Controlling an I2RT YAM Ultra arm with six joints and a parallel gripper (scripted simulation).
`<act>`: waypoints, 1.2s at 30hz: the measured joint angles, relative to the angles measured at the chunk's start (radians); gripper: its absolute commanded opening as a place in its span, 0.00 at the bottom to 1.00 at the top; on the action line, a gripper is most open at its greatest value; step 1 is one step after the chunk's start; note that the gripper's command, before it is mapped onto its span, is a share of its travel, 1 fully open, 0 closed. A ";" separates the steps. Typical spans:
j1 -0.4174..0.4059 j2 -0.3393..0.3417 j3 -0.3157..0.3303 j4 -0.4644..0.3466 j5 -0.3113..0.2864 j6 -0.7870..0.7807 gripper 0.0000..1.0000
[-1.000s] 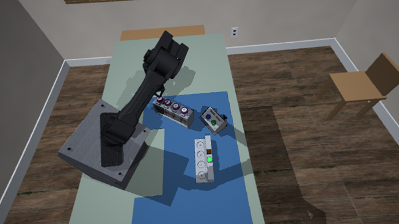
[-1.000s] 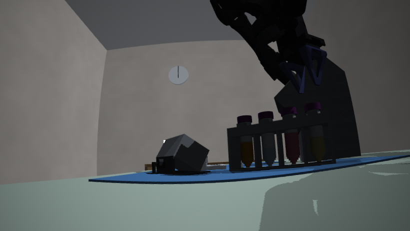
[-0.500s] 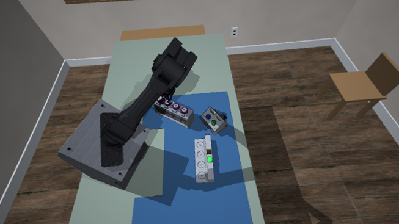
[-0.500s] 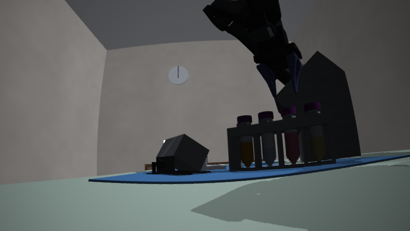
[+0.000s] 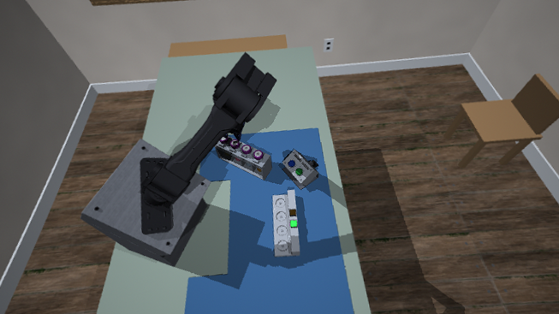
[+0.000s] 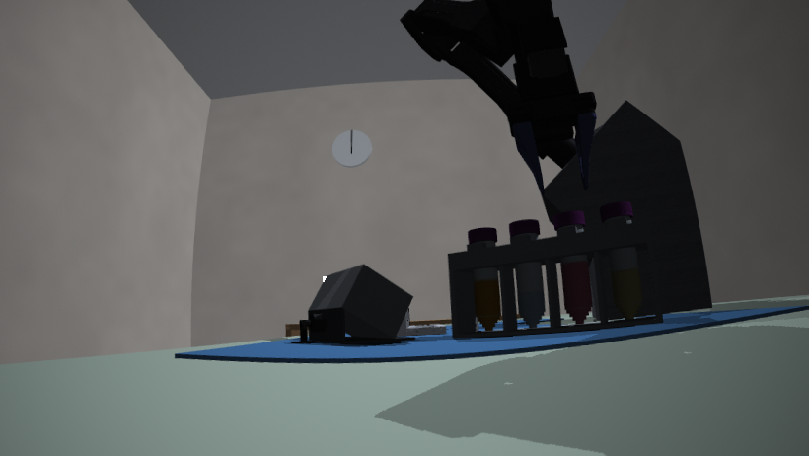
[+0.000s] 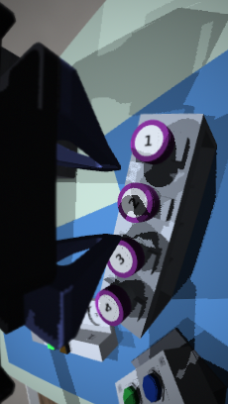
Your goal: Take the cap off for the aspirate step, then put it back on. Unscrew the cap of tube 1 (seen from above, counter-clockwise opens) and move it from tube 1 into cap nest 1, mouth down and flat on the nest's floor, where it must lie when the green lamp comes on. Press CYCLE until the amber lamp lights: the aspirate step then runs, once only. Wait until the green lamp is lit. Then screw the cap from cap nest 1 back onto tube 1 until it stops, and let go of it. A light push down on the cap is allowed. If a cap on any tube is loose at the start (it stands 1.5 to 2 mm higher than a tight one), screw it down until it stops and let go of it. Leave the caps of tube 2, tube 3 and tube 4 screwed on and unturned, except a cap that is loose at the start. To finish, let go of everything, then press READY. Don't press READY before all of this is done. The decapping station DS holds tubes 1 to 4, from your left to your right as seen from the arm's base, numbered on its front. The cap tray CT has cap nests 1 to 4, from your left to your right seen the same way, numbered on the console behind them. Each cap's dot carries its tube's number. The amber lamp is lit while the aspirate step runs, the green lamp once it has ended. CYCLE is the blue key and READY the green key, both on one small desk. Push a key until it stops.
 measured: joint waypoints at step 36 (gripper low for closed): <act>-0.063 0.084 -0.011 0.142 -0.002 -0.100 0.49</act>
